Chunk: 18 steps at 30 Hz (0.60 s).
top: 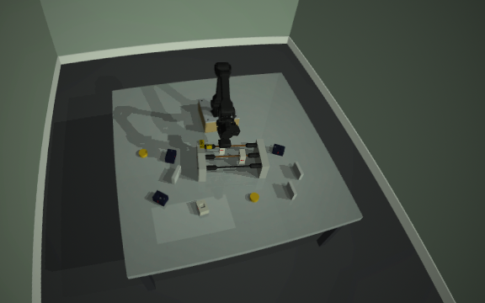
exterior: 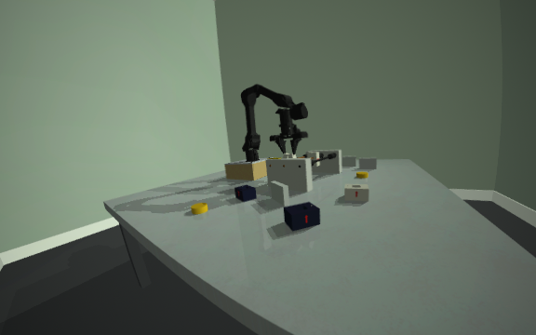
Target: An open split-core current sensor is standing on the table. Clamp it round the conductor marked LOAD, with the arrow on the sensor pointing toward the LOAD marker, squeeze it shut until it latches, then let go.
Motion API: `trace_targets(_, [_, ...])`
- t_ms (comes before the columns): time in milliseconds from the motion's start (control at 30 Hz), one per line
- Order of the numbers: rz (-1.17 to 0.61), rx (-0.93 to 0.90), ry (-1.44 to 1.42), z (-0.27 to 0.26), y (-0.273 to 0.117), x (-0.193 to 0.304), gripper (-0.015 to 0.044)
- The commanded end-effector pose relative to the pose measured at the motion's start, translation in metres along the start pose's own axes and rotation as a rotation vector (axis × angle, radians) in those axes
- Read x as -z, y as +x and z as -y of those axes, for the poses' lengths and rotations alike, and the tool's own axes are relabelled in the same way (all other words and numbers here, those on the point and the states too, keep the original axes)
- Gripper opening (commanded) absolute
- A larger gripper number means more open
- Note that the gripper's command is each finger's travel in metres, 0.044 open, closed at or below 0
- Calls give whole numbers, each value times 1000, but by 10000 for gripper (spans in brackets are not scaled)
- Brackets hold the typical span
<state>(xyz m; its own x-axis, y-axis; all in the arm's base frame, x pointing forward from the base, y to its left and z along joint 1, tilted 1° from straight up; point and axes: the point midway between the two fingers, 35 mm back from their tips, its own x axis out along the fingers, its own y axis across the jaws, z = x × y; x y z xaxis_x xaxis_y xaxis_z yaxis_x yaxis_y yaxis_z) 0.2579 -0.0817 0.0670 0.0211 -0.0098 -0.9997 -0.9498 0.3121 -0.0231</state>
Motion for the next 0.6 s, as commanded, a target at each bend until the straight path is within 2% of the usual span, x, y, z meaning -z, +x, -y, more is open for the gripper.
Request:
trace_targets(0, [0, 0, 0, 0, -1, 0, 0])
trace_targets(333, [0, 0, 0, 0, -1, 0, 0])
trace_targets(567, [0, 0, 0, 0, -1, 0, 184])
